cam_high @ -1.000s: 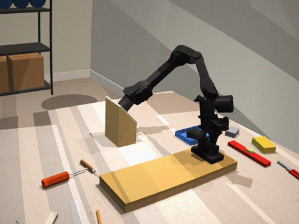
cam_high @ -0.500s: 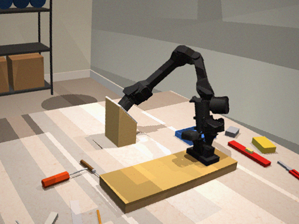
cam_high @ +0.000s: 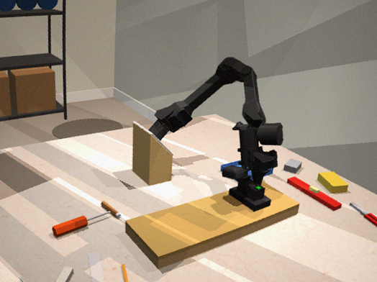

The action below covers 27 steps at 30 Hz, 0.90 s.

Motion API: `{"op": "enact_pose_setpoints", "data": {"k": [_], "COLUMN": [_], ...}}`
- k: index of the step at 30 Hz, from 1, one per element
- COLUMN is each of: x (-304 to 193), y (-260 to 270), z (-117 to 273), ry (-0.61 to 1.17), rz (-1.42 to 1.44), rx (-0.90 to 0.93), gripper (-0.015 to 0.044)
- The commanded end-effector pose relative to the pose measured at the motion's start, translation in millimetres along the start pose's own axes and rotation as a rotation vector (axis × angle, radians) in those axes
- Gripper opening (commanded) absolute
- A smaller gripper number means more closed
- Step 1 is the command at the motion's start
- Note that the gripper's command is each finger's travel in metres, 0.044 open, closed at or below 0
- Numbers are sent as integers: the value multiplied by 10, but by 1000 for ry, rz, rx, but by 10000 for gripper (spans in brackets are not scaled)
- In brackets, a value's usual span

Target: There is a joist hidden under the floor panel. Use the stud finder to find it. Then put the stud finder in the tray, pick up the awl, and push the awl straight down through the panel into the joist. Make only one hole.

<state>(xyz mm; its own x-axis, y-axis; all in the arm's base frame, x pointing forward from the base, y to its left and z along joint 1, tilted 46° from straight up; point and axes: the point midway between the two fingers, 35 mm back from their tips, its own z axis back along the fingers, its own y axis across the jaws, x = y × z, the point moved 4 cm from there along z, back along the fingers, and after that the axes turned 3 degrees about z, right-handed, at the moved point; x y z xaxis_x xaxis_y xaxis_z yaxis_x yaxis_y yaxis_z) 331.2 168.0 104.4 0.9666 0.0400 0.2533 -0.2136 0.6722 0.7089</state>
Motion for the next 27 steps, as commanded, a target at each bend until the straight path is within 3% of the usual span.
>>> {"op": "enact_pose_setpoints", "data": {"k": [1,27], "x": [-6,-35], "y": [-119,-571], "z": [-7,-6], "ry": [1,1], "rz": [-6,-6], "rx": [-2,-4], "gripper": [0,0]}}
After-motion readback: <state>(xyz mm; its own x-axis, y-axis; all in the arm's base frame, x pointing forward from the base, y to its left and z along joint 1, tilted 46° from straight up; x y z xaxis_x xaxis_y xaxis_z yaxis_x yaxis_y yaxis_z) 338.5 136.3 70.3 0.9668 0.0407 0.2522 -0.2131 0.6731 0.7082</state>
